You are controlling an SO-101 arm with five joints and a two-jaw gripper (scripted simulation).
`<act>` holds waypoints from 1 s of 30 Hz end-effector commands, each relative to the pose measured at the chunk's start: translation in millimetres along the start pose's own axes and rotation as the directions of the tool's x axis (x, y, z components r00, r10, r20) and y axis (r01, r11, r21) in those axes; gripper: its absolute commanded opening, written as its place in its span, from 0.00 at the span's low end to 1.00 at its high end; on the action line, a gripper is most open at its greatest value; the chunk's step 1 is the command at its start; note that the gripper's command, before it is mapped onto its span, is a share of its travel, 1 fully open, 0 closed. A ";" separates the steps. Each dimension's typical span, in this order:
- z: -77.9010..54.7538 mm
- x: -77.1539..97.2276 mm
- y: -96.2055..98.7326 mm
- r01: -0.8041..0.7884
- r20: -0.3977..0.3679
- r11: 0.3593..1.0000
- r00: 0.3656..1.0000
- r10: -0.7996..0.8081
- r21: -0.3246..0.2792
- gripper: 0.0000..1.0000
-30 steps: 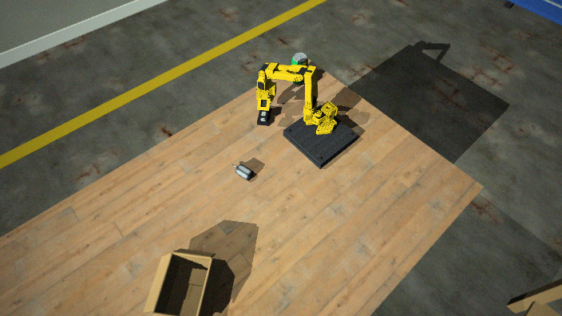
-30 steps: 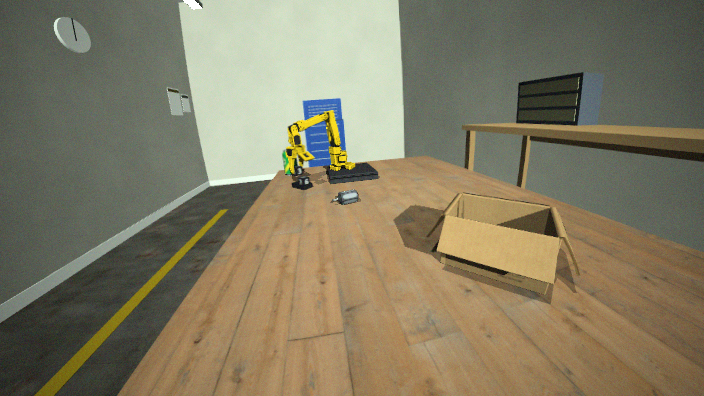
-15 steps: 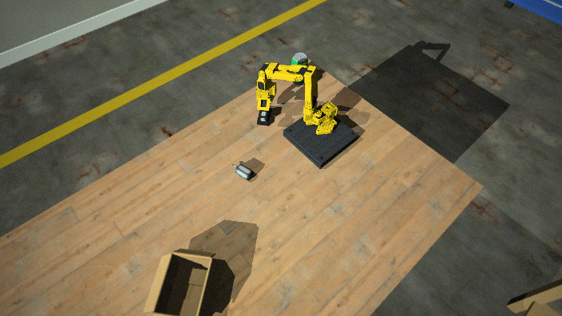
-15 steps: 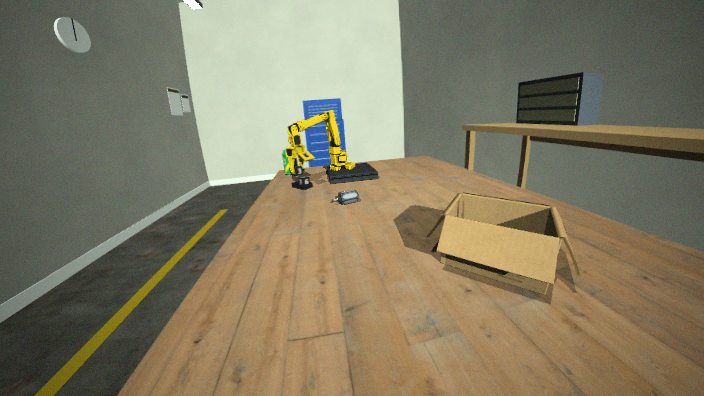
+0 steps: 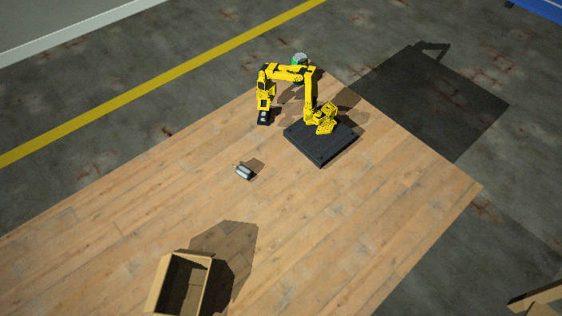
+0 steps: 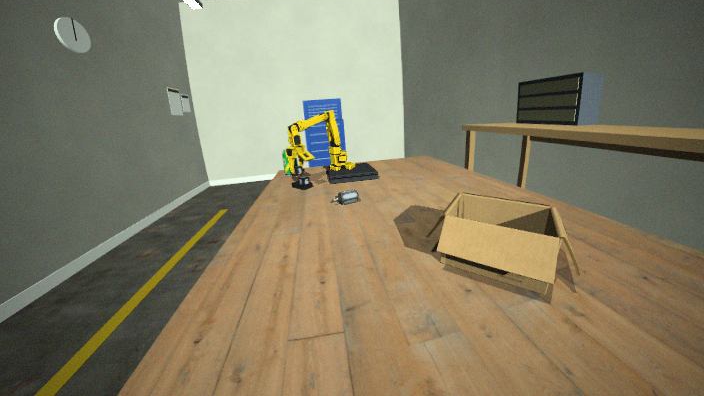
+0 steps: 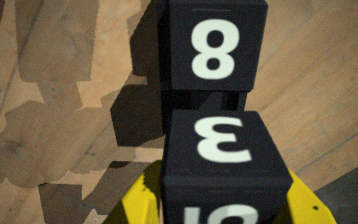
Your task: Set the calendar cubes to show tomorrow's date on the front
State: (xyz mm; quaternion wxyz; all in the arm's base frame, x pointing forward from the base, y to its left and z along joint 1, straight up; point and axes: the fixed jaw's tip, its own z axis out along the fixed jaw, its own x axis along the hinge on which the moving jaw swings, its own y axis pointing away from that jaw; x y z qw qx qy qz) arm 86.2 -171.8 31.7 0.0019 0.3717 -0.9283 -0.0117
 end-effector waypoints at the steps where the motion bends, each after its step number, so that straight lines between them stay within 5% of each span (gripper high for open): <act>1: 0.6 1.1 2.7 -0.003 0.004 1.000 1.000 0.003 -0.006 0.00; 30: 8.5 0.6 3.9 -0.004 0.004 1.000 1.000 0.004 -0.006 0.00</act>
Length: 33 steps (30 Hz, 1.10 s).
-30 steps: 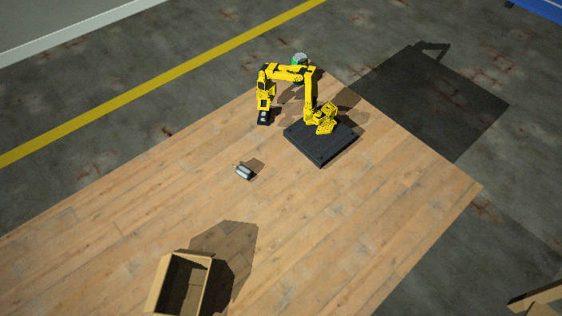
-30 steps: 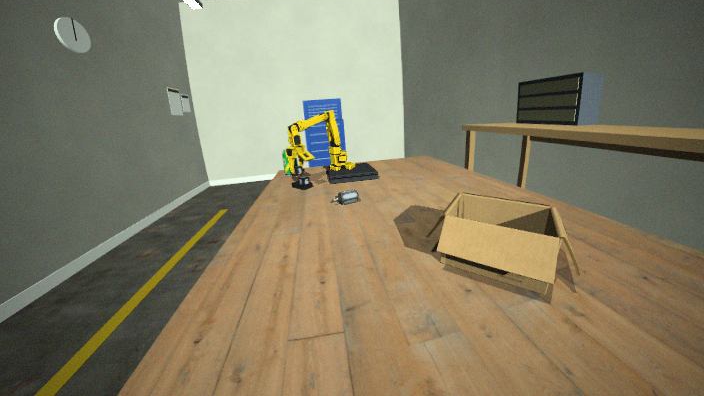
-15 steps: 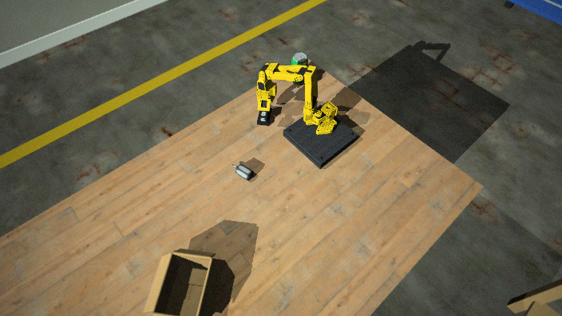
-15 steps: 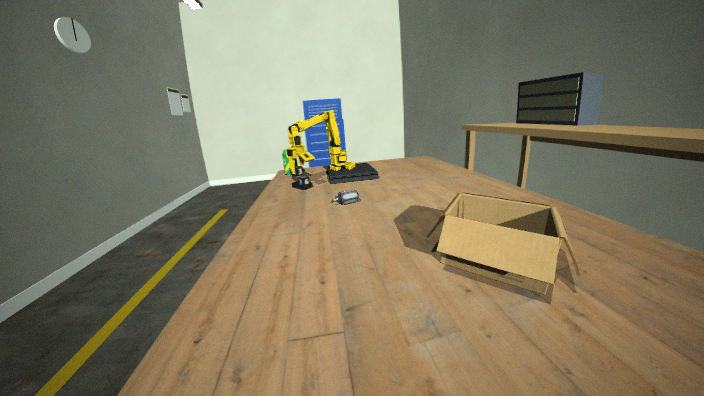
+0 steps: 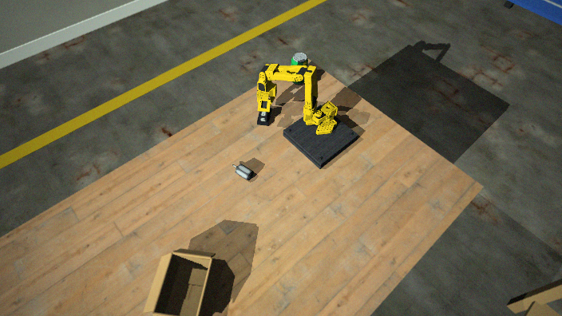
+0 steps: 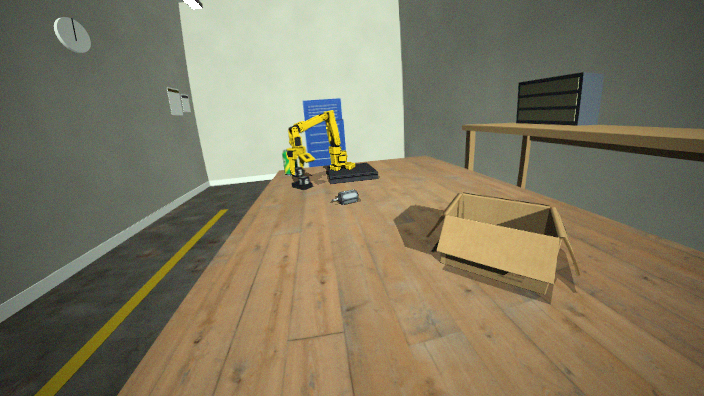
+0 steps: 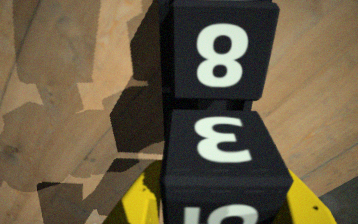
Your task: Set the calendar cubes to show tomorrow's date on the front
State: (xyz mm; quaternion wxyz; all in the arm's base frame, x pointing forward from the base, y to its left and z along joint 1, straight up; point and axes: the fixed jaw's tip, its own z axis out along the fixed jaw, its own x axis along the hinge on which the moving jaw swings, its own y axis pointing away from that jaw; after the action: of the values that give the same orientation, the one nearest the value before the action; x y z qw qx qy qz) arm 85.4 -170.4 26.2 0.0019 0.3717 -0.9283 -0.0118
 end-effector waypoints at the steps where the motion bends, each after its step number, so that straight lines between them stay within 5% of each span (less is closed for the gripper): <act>1: 3.6 1.0 2.4 -0.004 0.004 1.000 1.000 0.004 -0.006 0.00; 33: 14.2 0.5 3.4 -0.004 0.004 1.000 1.000 0.005 -0.006 0.00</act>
State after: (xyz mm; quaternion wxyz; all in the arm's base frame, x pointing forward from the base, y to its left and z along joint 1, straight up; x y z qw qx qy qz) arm 85.7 -171.0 17.5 0.0010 0.3717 -0.9283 -0.0029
